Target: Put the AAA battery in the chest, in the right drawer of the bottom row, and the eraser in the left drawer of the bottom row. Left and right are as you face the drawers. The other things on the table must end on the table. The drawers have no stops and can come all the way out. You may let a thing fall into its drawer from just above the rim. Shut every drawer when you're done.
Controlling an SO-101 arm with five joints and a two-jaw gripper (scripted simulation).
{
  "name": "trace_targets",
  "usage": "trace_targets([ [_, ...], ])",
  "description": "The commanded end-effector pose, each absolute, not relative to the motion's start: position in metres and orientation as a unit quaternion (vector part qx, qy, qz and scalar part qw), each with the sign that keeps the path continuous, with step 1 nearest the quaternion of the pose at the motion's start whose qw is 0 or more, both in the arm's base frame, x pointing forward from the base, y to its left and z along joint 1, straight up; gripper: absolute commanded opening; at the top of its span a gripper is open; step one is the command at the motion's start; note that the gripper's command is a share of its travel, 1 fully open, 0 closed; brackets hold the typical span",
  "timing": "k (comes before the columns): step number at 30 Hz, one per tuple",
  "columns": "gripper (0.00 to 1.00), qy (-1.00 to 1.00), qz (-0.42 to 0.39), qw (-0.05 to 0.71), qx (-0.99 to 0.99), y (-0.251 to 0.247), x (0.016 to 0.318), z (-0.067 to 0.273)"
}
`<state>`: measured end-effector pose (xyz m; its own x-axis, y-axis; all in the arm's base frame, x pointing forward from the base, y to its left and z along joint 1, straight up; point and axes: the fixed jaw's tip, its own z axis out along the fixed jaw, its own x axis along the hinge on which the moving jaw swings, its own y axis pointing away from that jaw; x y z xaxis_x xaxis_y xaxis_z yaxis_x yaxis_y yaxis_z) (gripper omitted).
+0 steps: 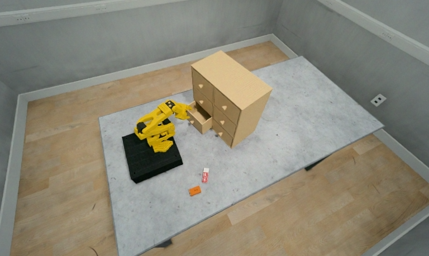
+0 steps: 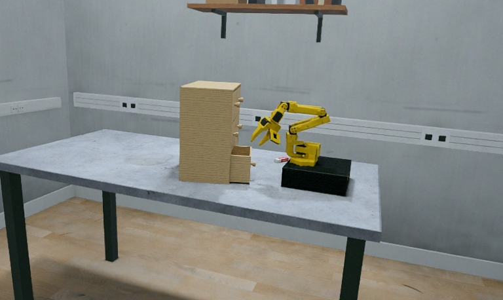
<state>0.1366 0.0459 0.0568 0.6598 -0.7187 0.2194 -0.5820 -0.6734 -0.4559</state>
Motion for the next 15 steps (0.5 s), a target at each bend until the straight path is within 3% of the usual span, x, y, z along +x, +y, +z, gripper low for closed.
trace_targets([
  [1, 0.21, 0.399, -0.186, 0.180, -0.880, 0.0452, 0.1364, 0.0575],
  [15, 0.21, 0.537, -0.157, 0.207, -0.803, 0.0458, 0.1356, 0.0573],
])
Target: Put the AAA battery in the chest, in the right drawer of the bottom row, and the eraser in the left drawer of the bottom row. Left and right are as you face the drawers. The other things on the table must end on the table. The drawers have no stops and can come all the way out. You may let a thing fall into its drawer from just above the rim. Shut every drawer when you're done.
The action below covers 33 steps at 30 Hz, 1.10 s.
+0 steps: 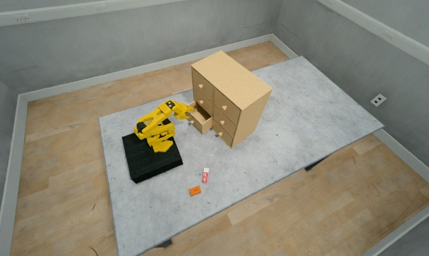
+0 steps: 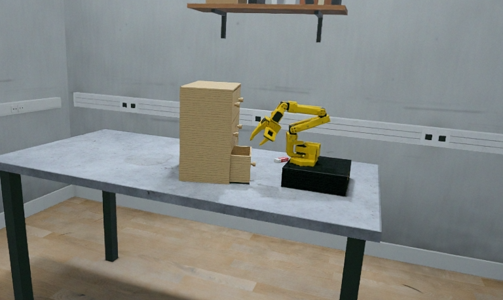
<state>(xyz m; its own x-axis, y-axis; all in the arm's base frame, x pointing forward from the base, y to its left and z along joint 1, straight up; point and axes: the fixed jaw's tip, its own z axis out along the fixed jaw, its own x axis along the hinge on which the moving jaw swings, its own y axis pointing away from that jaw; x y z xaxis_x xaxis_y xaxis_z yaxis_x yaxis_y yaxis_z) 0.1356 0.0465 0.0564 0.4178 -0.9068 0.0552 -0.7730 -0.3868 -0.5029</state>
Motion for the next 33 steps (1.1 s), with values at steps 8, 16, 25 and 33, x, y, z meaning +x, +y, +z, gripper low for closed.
trace_targets([
  [8, 0.21, 0.606, -0.139, 0.219, -0.752, 0.0463, 0.1355, 0.0573],
  [16, 0.21, 0.679, -0.118, 0.231, -0.687, 0.0469, 0.1355, 0.0574],
  [25, 0.21, 0.737, -0.098, 0.240, -0.624, 0.0474, 0.1359, 0.0577],
  [33, 0.21, 0.796, -0.075, 0.248, -0.547, 0.0480, 0.1365, 0.0581],
])
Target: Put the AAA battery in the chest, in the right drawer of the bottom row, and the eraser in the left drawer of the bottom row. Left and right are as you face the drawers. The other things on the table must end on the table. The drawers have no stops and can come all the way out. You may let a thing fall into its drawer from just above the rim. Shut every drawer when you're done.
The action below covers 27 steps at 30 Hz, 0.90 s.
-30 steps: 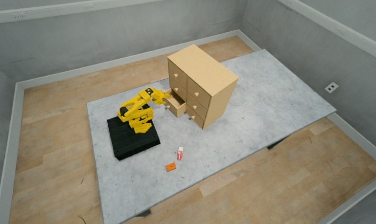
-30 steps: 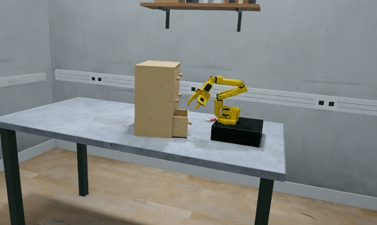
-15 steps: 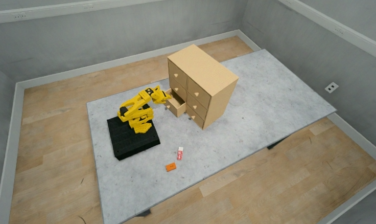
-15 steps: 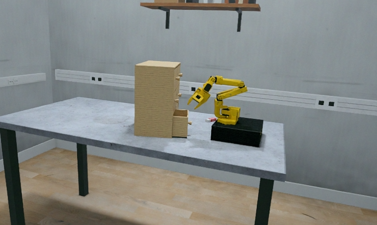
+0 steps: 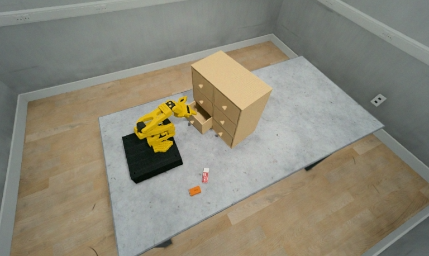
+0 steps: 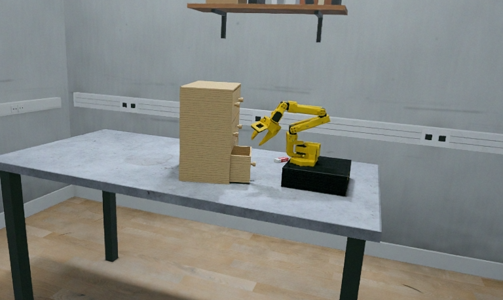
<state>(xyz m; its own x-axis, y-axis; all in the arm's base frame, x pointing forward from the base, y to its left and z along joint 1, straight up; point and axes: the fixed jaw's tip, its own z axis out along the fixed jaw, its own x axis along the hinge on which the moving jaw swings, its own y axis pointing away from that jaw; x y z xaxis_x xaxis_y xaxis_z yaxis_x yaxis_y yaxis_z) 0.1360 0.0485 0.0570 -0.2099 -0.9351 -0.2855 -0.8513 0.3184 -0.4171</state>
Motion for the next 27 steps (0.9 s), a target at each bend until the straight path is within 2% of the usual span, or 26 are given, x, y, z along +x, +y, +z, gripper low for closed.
trace_targets([
  [1, 0.21, 0.796, -0.075, 0.248, -0.547, 0.0480, 0.1365, 0.0581],
  [27, 0.21, 0.919, -0.006, 0.259, -0.296, 0.0487, 0.1396, 0.0599],
])
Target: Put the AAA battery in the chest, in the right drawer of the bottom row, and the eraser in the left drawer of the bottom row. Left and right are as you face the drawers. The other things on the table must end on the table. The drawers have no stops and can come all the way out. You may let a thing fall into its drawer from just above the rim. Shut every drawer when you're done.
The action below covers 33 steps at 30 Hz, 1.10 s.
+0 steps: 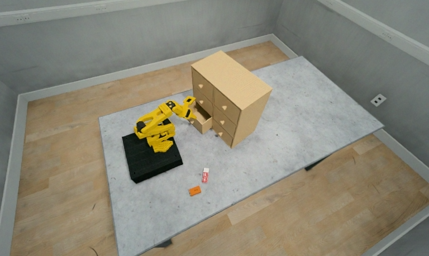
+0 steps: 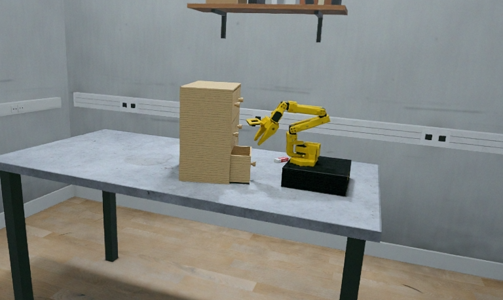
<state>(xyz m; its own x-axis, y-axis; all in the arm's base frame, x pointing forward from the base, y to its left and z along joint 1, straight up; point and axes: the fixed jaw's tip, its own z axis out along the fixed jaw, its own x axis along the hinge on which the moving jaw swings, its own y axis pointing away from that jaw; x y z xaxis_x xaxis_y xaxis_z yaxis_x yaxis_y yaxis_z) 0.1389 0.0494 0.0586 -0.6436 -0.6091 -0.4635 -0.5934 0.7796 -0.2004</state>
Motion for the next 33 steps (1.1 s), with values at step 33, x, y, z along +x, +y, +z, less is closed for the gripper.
trace_targets([
  [33, 0.21, 0.953, 0.030, 0.258, -0.155, 0.0484, 0.1418, 0.0610],
])
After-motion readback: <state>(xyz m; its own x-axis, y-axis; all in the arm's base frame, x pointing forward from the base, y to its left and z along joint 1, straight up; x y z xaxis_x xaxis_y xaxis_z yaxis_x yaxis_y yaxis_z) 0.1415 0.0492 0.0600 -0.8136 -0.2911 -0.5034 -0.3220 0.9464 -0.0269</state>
